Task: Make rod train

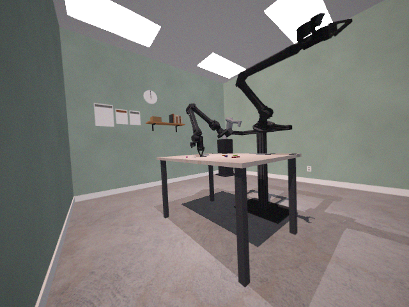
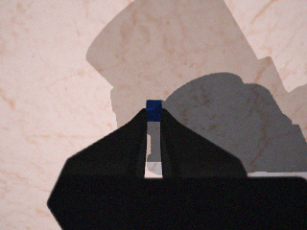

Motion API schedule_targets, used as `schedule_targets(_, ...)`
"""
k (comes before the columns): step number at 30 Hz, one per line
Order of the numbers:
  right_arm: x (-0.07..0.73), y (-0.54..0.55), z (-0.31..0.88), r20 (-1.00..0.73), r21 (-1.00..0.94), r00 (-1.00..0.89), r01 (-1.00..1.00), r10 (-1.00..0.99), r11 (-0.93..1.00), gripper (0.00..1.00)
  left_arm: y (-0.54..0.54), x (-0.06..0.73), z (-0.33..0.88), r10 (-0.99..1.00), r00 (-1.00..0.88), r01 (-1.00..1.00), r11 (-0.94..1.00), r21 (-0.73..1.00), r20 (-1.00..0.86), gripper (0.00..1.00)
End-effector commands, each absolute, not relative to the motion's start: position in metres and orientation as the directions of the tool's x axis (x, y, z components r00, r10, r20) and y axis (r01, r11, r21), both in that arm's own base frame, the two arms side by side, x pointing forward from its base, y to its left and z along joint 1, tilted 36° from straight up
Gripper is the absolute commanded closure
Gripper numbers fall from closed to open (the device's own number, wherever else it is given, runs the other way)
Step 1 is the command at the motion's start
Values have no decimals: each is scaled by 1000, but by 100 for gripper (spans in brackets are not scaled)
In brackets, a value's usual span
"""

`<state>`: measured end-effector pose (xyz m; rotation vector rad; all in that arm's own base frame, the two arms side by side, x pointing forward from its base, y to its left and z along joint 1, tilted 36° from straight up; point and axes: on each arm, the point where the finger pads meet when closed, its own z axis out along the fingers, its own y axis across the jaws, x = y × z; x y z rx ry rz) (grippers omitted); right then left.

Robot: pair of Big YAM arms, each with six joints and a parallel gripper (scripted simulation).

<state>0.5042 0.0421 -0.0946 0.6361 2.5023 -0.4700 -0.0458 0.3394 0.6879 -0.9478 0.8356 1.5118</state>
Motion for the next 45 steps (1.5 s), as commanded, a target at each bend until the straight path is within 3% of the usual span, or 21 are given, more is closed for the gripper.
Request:
schedule_targets(1, 510, 36, -101, -550, -205, -762, 520, 342, 829, 96, 336, -50, 687, 418, -63, -989, -148, 0, -906, 0)
schedule_targets(23, 510, 36, -101, -550, -205, -762, 520, 342, 829, 96, 336, -50, 687, 418, -63, -989, -148, 0, -906, 0)
schedule_targets(38, 510, 36, -101, -550, -205, -762, 520, 342, 829, 77, 336, -50, 687, 418, -63, -989, -148, 0, -906, 0)
schedule_targets(45, 510, 36, -101, -550, -205, -762, 520, 342, 829, 77, 336, -50, 687, 418, -63, -989, -148, 0, -906, 0)
